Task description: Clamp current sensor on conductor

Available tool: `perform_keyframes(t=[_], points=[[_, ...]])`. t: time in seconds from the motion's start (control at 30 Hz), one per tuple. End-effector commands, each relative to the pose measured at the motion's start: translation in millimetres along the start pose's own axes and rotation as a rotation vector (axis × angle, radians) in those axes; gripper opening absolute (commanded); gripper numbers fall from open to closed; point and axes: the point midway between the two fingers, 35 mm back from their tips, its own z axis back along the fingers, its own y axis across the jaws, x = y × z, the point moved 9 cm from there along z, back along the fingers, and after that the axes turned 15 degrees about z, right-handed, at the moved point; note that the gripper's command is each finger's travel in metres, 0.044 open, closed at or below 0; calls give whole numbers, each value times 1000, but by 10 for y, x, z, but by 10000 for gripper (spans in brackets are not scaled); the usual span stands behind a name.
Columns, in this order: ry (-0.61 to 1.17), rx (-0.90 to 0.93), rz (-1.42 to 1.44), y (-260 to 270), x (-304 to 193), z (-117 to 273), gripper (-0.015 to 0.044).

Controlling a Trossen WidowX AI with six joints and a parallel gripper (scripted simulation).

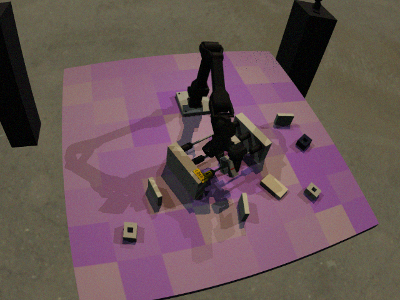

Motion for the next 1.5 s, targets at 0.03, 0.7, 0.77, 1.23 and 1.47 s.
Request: perform_keyframes(t=[0.03,0.7,0.77,1.23,1.47], points=[[-1,19,21,36,5,-138,440],[-1,19,21,36,7,-139,440],[-1,19,21,36,7,-139,440],[0,0,0,0,0,0,367],[0,0,0,0,0,0,320]])
